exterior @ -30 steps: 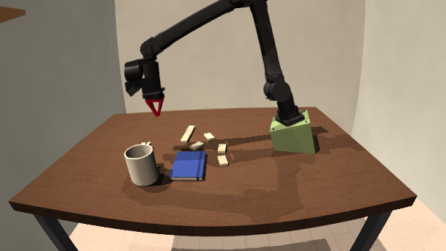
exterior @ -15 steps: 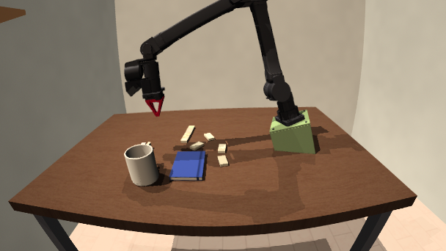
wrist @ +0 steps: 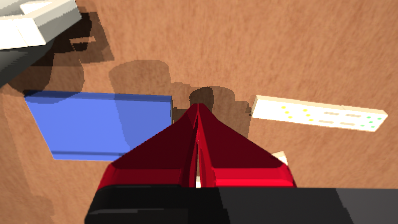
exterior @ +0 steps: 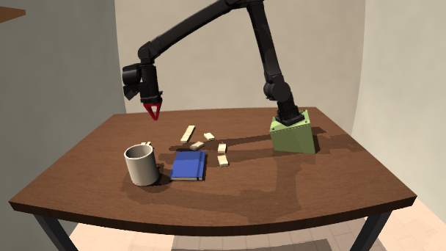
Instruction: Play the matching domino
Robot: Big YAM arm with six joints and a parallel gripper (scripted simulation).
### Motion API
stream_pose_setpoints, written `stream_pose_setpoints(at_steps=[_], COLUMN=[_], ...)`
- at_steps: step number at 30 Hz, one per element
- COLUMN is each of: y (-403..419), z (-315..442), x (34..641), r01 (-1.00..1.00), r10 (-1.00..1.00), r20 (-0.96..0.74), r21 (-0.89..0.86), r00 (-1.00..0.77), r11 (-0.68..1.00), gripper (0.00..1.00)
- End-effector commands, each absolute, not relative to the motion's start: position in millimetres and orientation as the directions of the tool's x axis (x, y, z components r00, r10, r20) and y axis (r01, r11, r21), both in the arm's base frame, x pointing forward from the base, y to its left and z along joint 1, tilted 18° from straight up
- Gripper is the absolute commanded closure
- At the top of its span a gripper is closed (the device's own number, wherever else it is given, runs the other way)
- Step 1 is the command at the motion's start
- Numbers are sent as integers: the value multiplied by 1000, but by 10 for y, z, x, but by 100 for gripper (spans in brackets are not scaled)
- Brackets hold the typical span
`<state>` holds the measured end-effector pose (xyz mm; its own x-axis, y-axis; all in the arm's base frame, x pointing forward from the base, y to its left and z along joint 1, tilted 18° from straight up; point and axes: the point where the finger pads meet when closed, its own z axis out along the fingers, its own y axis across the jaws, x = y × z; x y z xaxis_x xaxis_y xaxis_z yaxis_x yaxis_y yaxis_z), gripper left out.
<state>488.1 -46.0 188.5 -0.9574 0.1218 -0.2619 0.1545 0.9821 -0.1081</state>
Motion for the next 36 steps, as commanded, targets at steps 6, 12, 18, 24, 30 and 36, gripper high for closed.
stream_pose_setpoints(at_steps=[6,12,18,24,30,36], y=[-630,-613,-720,-773,-738,-775], z=[2035,1755,1839,1880,1679,1815], x=[5653,5512,5946,6162,5996,6119], r01=[224,203,222,231,221,226], r10=[181,167,181,188,183,184], r20=[-362,-302,-348,-371,-325,-356], r21=[-79,-94,-82,-76,-86,-80], r00=[-914,-939,-920,-910,-928,-916], r11=[971,975,972,970,971,971], gripper=[100,100,100,100,100,100])
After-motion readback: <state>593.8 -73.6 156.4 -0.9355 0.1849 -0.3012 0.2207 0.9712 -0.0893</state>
